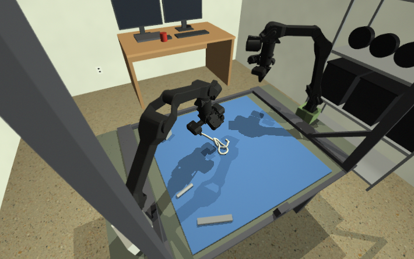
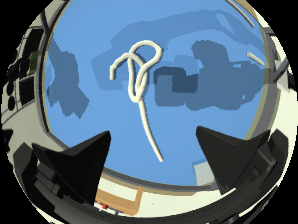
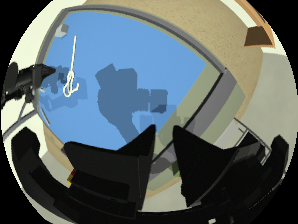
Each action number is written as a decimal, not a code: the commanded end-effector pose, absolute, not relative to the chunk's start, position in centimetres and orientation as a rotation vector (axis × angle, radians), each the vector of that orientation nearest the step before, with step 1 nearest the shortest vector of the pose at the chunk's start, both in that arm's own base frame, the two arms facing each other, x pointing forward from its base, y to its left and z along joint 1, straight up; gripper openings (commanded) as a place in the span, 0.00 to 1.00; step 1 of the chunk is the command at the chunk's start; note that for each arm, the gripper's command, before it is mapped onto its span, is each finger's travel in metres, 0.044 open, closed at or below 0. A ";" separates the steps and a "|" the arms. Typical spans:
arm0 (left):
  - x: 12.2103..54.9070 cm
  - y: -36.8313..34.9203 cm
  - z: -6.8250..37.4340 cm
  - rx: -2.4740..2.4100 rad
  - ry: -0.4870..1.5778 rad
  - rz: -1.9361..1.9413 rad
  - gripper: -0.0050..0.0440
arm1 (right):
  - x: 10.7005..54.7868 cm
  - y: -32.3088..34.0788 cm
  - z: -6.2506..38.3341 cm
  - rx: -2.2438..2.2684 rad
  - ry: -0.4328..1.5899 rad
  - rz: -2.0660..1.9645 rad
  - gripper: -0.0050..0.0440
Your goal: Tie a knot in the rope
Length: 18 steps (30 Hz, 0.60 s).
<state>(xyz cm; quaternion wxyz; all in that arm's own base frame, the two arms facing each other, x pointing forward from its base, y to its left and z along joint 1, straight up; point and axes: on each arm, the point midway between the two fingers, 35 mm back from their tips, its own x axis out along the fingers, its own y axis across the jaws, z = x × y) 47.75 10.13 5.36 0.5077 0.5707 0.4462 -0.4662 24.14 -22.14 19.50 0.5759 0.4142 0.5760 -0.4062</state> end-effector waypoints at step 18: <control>44.0 13.3 8.3 1.333 1.114 -1.029 1.00 | 24.0 -22.1 20.3 0.960 1.325 -0.951 0.28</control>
